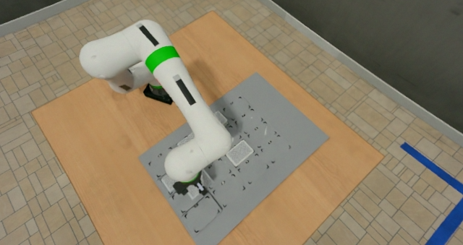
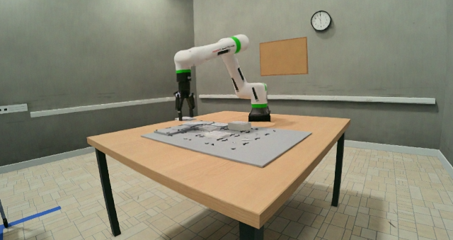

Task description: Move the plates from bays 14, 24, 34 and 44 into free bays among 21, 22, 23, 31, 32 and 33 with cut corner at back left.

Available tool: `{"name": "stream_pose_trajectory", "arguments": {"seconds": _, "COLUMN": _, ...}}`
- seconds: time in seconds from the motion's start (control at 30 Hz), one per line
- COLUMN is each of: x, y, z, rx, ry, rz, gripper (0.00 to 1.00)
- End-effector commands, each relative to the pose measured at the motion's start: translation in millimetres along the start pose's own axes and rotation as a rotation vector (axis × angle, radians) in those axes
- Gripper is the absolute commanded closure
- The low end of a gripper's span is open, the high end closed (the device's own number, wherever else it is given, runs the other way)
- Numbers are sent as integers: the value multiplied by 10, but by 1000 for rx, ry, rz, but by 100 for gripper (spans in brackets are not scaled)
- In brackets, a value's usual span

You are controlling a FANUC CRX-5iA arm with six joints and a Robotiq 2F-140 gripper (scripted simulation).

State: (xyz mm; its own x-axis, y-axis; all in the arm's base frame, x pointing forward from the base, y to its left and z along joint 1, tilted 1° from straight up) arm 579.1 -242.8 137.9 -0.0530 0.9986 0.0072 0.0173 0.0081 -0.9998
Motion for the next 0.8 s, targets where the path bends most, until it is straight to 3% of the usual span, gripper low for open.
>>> {"name": "stream_pose_trajectory", "arguments": {"seconds": 0.0, "x": 58, "y": -12, "z": -14, "rx": -2, "ry": 0, "rz": 1, "gripper": 90}}
{"name": "stream_pose_trajectory", "arguments": {"seconds": 0.77, "x": 612, "y": -11, "z": -101, "rx": -2, "ry": 0, "rz": 1, "gripper": 90}}
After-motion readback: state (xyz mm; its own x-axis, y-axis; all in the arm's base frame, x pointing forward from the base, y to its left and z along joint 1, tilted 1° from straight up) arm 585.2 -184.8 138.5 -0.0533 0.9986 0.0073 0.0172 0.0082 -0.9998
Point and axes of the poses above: the point where the finger pads meet when closed, its own y axis out along the fingers, its own z axis across the jaws, x = y × z, the point moved 7 cm from there along -y, back along the fingers, and after that the axes turned 9 degrees about -y, right-handed, at the moved point
